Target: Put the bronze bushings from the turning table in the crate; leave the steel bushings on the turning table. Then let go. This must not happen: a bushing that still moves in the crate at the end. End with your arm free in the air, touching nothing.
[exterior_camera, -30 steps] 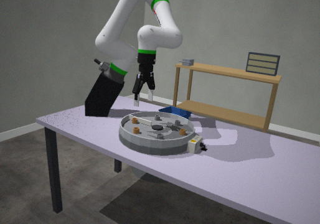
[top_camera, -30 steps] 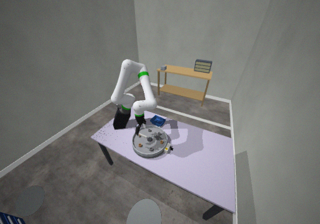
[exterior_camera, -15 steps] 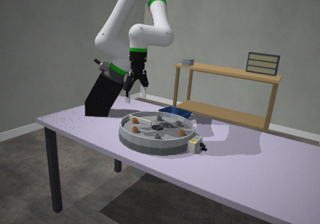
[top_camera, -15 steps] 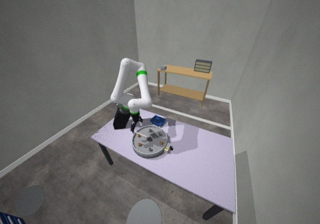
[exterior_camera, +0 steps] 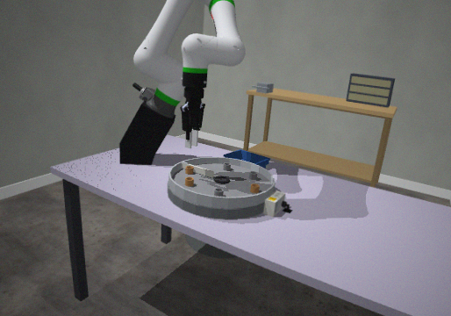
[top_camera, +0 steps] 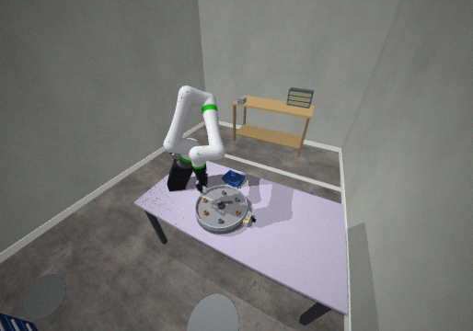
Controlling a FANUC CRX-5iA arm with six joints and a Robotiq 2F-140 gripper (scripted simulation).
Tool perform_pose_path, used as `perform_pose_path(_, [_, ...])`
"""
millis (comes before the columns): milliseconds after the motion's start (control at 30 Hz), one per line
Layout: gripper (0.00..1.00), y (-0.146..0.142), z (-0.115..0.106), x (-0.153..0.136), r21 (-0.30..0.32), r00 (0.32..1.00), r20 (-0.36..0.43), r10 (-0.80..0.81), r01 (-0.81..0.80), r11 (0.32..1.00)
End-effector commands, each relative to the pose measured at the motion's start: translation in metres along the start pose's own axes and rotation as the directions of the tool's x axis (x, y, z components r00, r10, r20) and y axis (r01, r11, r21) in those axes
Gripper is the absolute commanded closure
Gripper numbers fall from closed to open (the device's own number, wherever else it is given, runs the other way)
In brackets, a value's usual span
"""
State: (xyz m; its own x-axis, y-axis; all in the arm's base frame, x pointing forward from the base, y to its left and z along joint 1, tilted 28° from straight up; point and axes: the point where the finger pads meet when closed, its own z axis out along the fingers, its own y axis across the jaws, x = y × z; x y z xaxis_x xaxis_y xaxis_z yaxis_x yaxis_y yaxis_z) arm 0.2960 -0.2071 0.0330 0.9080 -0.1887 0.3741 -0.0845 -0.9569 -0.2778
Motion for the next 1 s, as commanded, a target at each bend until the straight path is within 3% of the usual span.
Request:
perform_pose_path(0, [0.93,0.0002,-0.0001,0.0001,0.000,1.000,0.000,0.000,0.000,1.000])
perform_pose_path(967, [0.91,0.0002,-0.0001,0.0001,0.000,1.000,0.000,0.000,0.000,1.000])
